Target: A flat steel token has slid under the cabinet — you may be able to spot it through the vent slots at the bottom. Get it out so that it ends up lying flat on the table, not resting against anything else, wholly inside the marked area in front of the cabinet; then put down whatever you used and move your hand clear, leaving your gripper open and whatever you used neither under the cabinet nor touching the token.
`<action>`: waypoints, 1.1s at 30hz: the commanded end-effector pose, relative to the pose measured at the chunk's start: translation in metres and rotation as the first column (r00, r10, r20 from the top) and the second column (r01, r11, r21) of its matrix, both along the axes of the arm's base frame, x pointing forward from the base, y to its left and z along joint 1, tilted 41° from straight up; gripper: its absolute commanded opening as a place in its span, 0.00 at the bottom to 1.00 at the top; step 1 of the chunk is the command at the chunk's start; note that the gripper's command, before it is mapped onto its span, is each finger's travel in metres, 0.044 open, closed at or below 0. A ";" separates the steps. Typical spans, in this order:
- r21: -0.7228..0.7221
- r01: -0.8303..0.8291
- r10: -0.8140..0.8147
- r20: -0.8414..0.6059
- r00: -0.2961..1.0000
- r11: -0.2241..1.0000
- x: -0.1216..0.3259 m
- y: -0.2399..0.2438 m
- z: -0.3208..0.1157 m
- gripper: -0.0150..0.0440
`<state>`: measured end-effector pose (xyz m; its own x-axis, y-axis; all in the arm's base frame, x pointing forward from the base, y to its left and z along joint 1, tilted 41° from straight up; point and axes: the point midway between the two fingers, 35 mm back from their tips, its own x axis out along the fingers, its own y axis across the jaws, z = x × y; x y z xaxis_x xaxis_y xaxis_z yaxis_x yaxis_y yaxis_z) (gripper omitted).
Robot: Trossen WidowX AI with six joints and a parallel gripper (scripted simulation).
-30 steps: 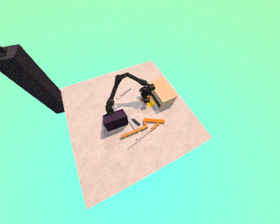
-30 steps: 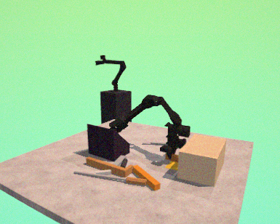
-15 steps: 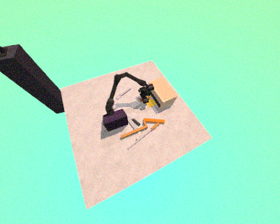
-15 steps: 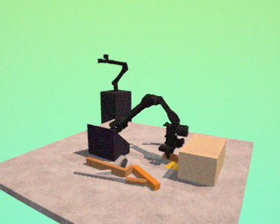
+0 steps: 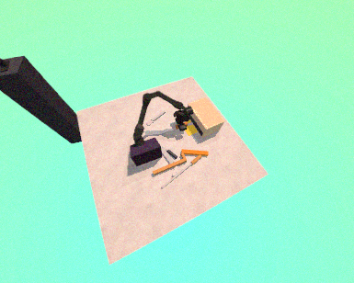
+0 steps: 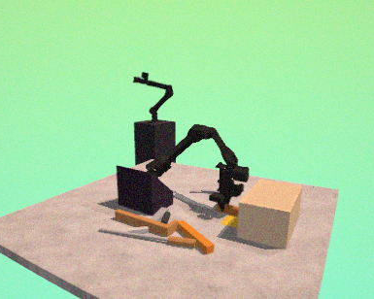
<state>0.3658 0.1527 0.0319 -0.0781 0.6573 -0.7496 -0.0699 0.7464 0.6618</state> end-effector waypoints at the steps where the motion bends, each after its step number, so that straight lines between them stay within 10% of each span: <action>1: -0.002 0.000 0.000 -0.001 1.000 1.000 -0.005 0.000 -0.001 0.25; 33: -0.002 0.000 0.000 -0.003 1.000 1.000 -0.036 -0.003 0.000 0.25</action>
